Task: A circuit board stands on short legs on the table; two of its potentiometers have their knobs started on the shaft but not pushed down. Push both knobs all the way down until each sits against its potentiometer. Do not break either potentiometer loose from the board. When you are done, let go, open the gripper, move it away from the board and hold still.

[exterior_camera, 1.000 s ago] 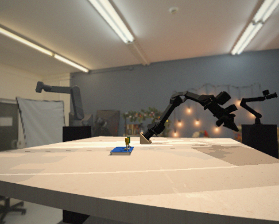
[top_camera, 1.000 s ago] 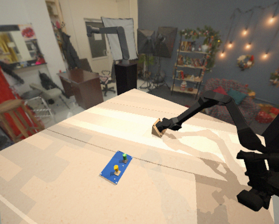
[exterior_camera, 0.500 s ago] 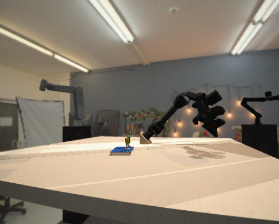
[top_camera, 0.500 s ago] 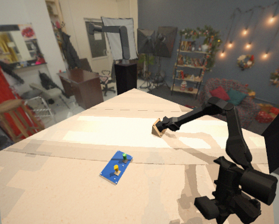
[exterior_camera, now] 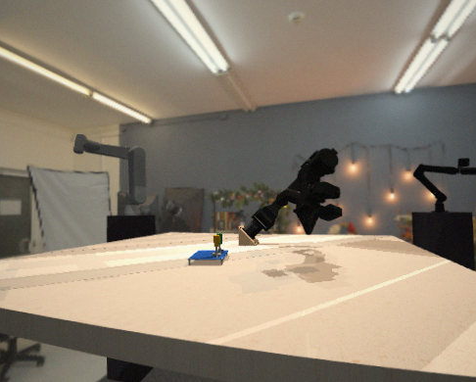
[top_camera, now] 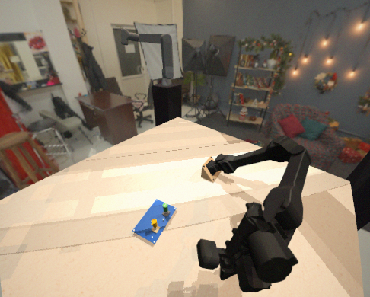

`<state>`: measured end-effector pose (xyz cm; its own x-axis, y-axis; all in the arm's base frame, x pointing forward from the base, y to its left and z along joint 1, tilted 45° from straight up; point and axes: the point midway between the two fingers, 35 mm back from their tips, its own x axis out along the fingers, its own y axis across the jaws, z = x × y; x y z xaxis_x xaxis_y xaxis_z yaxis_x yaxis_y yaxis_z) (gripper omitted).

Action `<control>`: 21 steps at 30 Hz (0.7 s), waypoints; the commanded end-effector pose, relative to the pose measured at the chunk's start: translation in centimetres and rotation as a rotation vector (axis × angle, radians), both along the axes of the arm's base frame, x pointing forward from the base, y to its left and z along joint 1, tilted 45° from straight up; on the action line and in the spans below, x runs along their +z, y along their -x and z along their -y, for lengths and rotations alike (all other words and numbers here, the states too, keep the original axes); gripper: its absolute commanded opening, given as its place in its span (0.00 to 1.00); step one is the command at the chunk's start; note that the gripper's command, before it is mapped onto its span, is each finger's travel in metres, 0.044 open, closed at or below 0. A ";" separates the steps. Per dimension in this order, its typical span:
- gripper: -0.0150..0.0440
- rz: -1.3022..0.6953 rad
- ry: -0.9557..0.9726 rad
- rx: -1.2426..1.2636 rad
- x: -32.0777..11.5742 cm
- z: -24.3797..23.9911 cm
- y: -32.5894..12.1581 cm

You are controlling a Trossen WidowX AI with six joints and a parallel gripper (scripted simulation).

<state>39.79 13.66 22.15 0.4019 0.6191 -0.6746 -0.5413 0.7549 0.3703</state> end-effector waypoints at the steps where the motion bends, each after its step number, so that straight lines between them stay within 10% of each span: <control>1: 0.25 -0.101 0.047 -0.015 -3.6 3.8 -0.7; 21: 0.25 -0.610 -0.117 -0.016 -16.6 22.5 6.4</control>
<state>34.37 -7.71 6.27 -0.0046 0.6645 -0.7473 -0.2172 0.7288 0.6494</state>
